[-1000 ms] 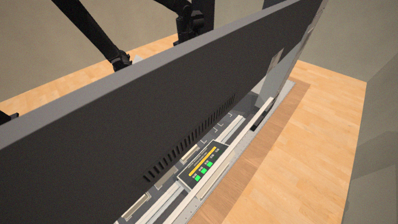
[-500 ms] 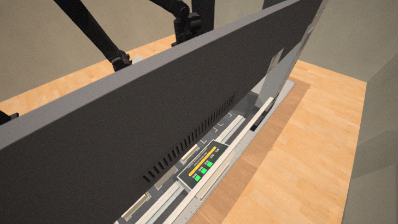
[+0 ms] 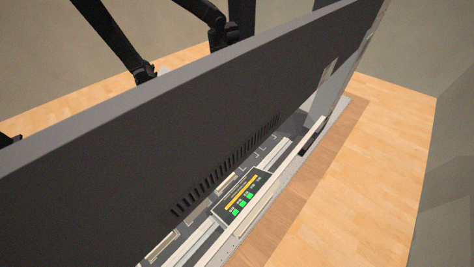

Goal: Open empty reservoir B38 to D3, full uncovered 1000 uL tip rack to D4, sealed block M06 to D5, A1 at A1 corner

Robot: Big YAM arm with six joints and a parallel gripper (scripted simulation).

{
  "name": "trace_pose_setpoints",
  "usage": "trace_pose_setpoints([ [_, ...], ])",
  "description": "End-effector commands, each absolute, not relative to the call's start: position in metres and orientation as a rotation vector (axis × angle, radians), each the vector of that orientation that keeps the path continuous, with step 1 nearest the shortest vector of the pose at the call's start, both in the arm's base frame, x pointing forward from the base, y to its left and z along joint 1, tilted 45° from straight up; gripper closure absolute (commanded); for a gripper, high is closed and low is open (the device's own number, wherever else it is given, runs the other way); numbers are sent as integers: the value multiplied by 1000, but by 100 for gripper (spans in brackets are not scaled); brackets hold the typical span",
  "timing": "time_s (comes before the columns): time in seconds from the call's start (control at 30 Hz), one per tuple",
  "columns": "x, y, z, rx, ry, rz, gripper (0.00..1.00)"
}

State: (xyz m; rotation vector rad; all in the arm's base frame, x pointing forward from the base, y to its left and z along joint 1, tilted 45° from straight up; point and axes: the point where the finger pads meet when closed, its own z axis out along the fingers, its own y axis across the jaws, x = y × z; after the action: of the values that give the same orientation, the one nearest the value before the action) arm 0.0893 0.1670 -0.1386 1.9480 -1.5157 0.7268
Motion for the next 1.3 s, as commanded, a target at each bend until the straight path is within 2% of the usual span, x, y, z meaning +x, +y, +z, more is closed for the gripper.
trace_pose_setpoints([
  [0.0,93,167,-146,1961,-1525,712,100],
  [1.27,96,130,-184,1965,-1522,714,100],
])
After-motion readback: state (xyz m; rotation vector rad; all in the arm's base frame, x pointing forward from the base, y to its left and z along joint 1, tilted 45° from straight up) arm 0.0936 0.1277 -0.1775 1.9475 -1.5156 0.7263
